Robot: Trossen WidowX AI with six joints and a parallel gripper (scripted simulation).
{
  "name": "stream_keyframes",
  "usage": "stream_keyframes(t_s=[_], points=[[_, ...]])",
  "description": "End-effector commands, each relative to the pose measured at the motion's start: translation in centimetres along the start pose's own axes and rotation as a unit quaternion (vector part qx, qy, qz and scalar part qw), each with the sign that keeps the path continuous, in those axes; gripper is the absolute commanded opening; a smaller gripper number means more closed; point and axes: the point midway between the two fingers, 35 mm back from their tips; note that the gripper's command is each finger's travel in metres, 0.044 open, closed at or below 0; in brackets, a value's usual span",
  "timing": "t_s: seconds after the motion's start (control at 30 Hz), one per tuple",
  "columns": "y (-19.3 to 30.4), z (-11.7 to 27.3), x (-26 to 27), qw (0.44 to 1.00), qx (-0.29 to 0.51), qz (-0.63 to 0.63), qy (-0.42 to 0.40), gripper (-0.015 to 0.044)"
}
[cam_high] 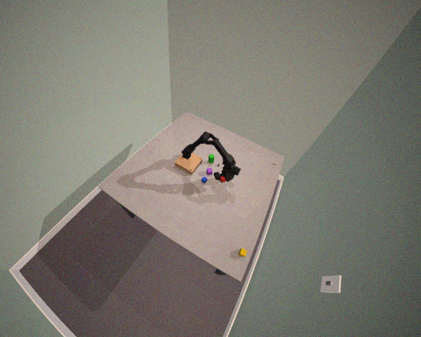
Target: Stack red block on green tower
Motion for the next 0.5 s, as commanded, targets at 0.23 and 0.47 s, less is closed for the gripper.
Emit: stream_keyframes(t_s=[0.23, 0.47], points=[[0.32, -1.48, -0.13, 1.0, 0.008, 0.002, 0.003, 0.044], [0.32, -1.48, -0.13, 1.0, 0.008, 0.002, 0.003, 0.044]])
Point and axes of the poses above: the point midway between the two fingers, 35 mm back from their tips, its own z axis back along the fingers, its own x axis across the jaws, y = z × x, and after that the axes turned 5 degrees about z, right-handed
